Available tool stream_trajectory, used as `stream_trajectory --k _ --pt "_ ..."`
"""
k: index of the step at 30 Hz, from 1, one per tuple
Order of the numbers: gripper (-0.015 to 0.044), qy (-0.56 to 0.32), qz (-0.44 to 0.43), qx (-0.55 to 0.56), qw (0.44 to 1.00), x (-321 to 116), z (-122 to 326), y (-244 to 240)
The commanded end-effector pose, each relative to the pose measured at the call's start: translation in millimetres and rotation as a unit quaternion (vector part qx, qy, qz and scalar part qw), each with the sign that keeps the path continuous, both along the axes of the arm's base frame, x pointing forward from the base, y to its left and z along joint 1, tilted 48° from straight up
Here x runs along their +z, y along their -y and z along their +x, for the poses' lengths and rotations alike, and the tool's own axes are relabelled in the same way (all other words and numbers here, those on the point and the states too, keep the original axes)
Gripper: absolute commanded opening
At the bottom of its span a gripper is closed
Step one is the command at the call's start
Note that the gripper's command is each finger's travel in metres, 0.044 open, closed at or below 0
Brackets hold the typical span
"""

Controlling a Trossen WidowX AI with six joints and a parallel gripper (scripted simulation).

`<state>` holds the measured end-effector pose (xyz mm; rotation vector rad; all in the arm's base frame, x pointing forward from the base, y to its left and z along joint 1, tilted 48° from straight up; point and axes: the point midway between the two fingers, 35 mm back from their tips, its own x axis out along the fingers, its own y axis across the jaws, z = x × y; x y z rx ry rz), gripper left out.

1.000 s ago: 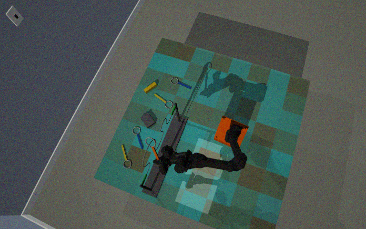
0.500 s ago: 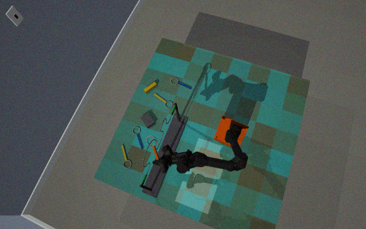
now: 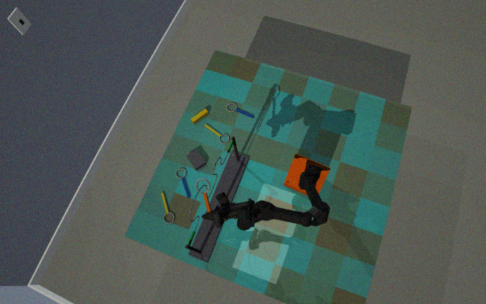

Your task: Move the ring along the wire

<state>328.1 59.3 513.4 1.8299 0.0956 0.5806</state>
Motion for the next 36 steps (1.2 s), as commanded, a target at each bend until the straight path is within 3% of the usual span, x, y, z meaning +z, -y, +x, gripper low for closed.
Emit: stream_trajectory --k 1,36 --pt "-0.015 0.0 0.025 0.0 1.0 -0.1 -0.2 1.1" --pt "-0.015 0.02 0.24 0.019 0.97 11.9 -2.4 8.6"
